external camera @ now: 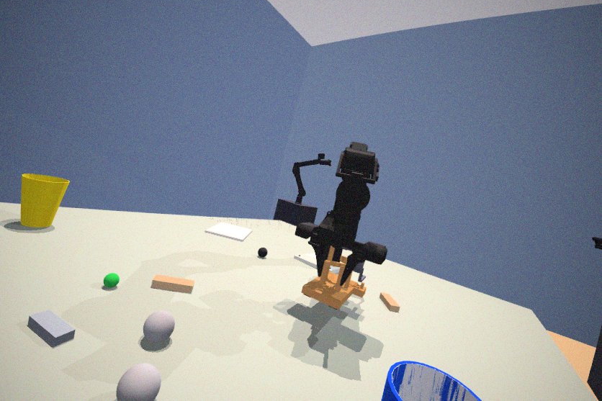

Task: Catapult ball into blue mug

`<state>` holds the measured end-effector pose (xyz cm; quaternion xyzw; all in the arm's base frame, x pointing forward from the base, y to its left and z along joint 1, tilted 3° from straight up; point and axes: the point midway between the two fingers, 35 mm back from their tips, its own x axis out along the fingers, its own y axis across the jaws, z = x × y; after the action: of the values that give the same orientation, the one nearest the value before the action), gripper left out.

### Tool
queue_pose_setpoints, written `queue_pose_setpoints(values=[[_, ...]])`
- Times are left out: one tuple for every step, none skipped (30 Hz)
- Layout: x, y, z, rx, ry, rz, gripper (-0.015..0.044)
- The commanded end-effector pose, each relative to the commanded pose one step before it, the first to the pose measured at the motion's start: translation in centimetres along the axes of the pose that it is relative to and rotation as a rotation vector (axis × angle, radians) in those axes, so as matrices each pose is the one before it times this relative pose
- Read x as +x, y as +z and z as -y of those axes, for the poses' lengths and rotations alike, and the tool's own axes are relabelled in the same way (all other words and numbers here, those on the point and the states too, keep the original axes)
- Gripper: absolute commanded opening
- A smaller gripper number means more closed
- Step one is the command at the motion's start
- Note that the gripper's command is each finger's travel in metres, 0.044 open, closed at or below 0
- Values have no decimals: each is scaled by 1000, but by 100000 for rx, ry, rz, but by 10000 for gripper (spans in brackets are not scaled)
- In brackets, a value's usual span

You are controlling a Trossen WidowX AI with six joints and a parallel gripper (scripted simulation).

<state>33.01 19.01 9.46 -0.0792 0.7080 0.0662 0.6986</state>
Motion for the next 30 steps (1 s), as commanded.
queue_pose_setpoints(values=[[-309,-239,-1118,-1270,50,846,0],[27,2,-2,0,0,0,0],[81,7,-6,0,0,1,0],[107,9,-7,0,0,1,0],[156,12,-10,0,1,1,0],[164,12,-11,0,1,1,0],[165,11,-10,0,1,1,0],[165,10,-10,0,1,1,0],[165,9,-10,0,1,1,0],[164,8,-9,0,1,1,0],[164,7,-9,0,1,1,0],[164,6,-9,0,1,0,0],[164,6,-9,0,0,0,0],[164,5,-8,0,0,0,0],[164,4,-8,0,0,0,0],[164,3,-8,0,0,0,0],[164,2,-7,0,0,0,0],[164,1,-7,0,0,0,0],[164,0,-7,0,0,0,0],[164,-1,-6,0,0,0,0],[164,-1,-6,0,0,0,0],[164,-2,-6,0,0,0,0],[164,-3,-5,0,0,0,0],[163,-4,-5,0,0,0,0],[163,-5,-5,0,0,-1,0],[163,-6,-5,0,0,-1,0],[163,-7,-4,0,0,-1,0],[163,-7,-4,0,0,-1,0],[163,-8,-4,0,0,-1,0],[162,-9,-3,0,0,-1,0]])
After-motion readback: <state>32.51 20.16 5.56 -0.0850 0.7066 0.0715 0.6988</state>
